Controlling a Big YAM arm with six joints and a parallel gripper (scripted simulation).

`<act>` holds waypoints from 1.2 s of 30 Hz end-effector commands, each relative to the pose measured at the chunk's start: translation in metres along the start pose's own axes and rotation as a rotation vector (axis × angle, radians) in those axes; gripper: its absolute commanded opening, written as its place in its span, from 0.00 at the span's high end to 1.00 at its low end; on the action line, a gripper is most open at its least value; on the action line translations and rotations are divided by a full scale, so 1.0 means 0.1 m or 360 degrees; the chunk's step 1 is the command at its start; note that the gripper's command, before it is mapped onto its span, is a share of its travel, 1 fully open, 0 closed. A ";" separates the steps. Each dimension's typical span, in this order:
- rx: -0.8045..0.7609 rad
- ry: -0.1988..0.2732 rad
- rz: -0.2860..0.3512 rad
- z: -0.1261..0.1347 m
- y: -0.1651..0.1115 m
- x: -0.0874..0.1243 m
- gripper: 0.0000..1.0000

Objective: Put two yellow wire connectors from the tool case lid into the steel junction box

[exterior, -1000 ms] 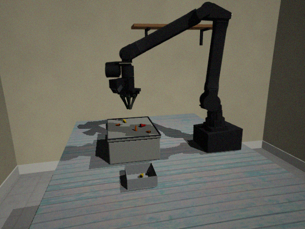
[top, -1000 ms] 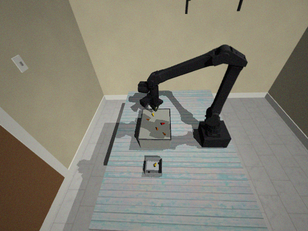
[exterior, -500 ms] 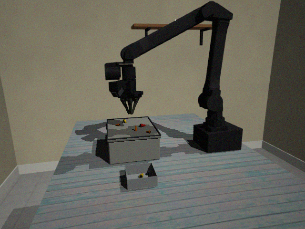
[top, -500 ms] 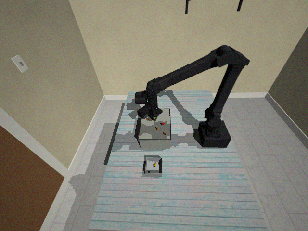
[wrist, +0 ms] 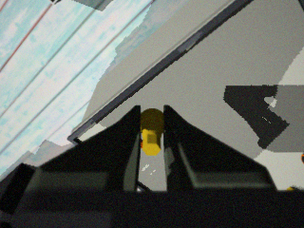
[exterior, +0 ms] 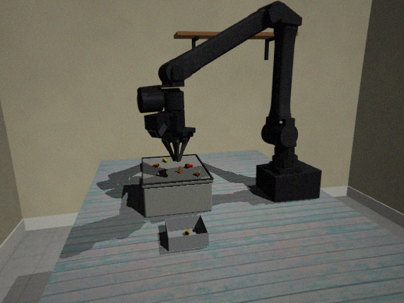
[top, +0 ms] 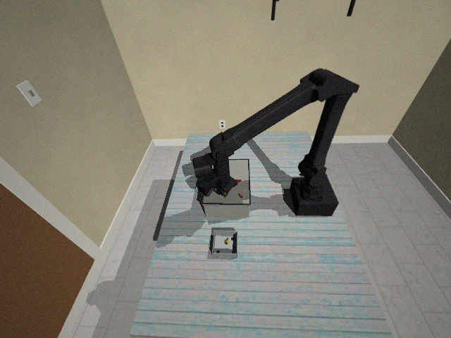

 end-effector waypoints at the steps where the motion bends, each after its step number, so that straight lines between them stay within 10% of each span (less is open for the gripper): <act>1: -0.0078 -0.0059 -0.0051 -0.03 0.41 0.19 0.91; 20: -0.0077 -0.0046 -0.0052 0.52 1.39 0.19 0.91; 36: -0.0079 -0.0042 -0.0053 0.62 1.54 0.19 0.91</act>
Point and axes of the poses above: the point where the finger pads meet when closed, its own x axis back along the fingers, its own z axis across the jaws, y = z × x, the point moved 3 cm from there along x, back along the fingers, and after that the axes turned 12 degrees about x, right-handed, at the moved point
